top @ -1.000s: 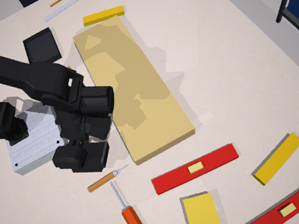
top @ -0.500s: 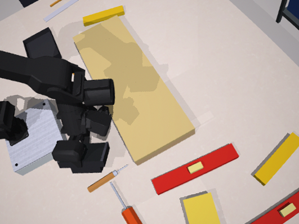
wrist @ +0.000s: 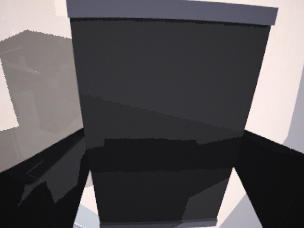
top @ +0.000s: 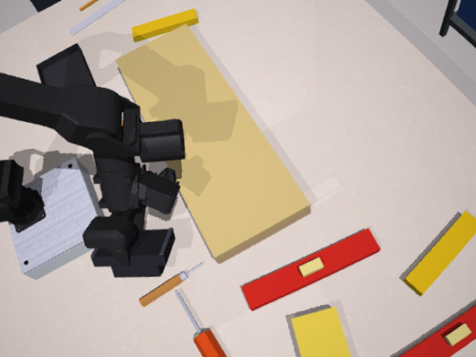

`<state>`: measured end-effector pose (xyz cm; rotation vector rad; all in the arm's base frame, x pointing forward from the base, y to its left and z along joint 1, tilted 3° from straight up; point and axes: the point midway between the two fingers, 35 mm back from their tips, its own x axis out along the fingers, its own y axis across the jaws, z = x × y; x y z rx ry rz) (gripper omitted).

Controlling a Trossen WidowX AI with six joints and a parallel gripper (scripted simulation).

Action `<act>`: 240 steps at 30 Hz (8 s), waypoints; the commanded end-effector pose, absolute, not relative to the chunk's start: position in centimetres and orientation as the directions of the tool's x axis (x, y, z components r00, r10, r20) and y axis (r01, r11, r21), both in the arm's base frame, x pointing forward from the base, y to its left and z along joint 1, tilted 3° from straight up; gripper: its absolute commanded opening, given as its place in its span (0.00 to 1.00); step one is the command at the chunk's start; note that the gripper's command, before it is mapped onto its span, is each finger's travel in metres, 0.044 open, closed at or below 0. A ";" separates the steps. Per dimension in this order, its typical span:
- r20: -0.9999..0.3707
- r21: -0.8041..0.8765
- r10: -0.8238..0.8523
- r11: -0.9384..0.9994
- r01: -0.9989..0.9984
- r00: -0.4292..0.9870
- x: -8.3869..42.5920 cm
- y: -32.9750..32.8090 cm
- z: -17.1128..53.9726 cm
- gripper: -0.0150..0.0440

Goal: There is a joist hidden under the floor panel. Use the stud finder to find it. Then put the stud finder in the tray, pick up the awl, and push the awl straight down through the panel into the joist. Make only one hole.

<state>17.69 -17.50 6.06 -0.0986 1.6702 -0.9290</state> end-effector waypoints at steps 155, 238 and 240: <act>-0.997 -0.049 0.020 0.518 -0.854 0.069 16.3 -20.0 7.2 1.00; -0.997 -0.049 0.020 0.518 -0.854 0.069 16.3 -19.9 8.2 0.25; -0.997 -0.049 0.019 0.518 -0.854 0.068 16.3 -19.9 8.2 0.25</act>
